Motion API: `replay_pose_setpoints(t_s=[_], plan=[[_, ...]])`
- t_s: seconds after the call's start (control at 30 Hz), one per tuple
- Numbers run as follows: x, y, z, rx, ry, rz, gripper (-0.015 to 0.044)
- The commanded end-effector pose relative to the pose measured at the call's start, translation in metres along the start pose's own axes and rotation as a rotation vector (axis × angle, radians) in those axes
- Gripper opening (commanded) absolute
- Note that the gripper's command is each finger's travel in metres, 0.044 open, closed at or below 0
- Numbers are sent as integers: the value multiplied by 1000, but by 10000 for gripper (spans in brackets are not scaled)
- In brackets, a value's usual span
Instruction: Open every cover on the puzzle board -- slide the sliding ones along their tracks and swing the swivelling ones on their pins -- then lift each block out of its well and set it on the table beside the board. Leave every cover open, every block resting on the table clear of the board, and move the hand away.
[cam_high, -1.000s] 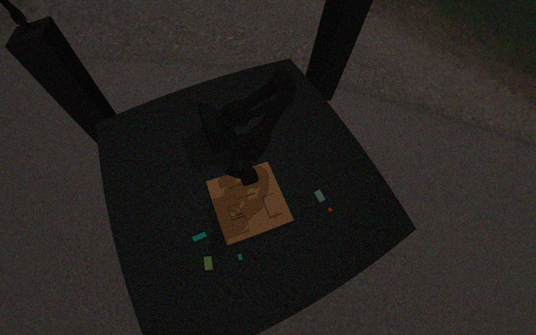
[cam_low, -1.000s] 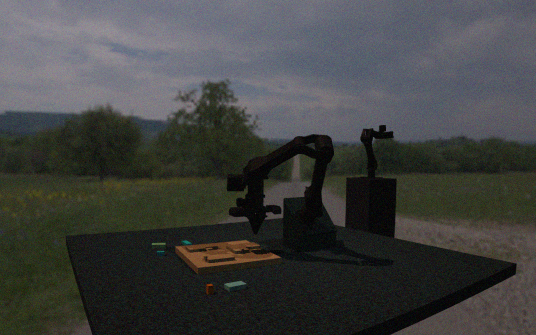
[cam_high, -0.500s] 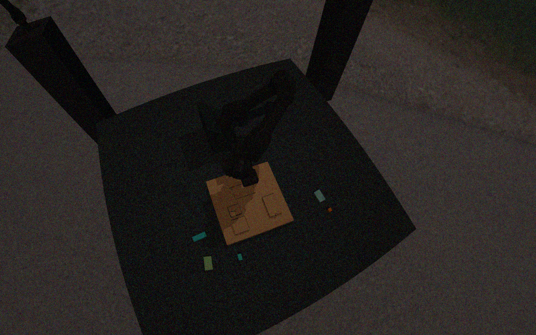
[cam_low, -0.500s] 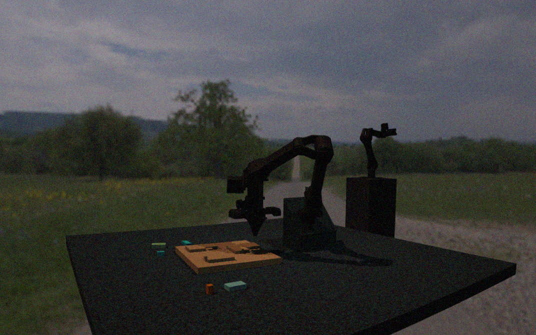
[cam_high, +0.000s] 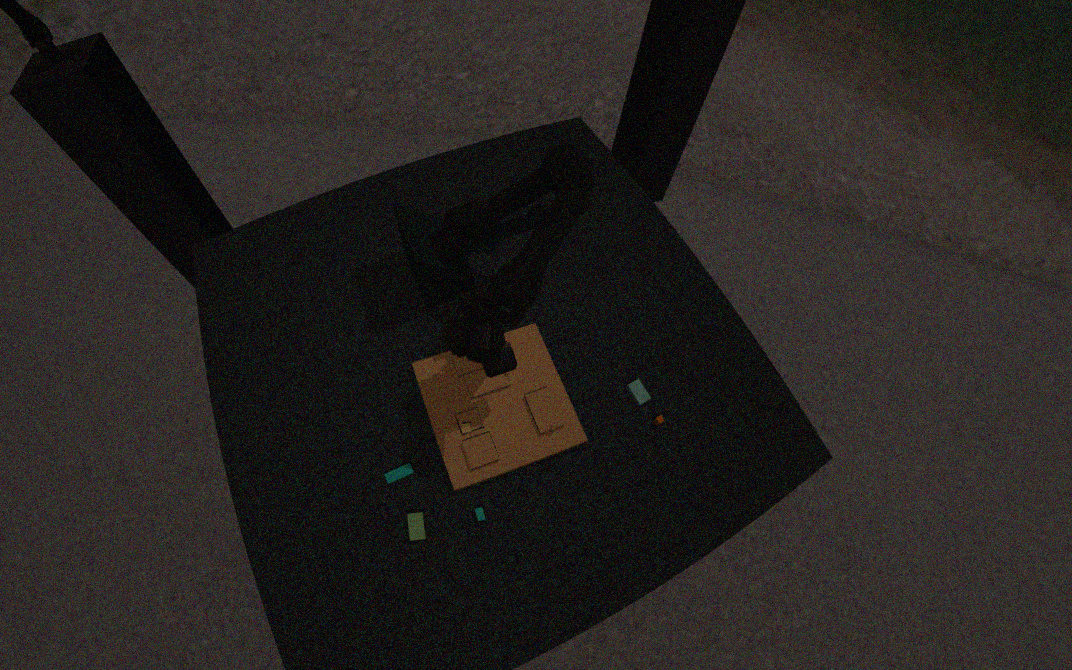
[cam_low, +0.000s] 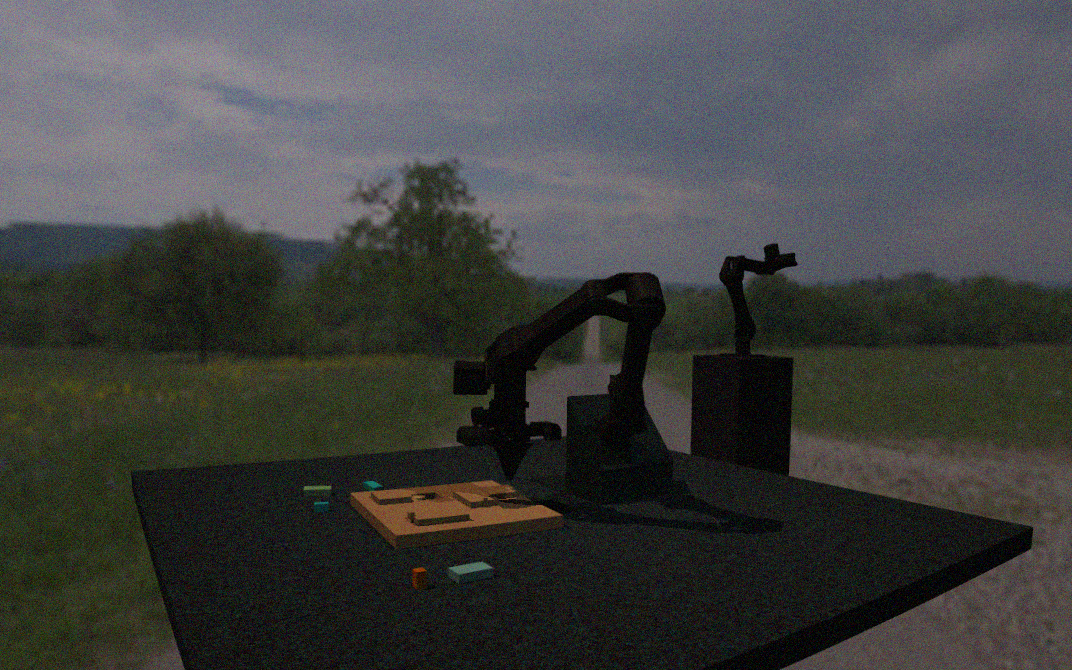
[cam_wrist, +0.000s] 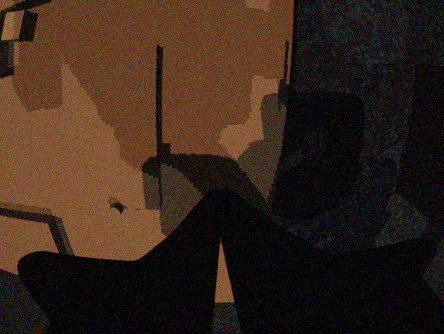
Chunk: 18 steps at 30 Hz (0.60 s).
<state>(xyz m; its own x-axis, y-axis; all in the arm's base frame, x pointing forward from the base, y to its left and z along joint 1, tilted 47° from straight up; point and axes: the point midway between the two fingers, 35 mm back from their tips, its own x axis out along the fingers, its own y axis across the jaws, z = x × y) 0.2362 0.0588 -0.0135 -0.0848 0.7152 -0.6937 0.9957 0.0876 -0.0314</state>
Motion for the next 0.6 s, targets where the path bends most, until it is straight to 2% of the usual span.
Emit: replay_pose_setpoints(t_s=[0.0, 0.57], plan=[[3, 0, 0, 5, 3, 1, 0], [20, 0, 0, 4, 4, 1, 0]])
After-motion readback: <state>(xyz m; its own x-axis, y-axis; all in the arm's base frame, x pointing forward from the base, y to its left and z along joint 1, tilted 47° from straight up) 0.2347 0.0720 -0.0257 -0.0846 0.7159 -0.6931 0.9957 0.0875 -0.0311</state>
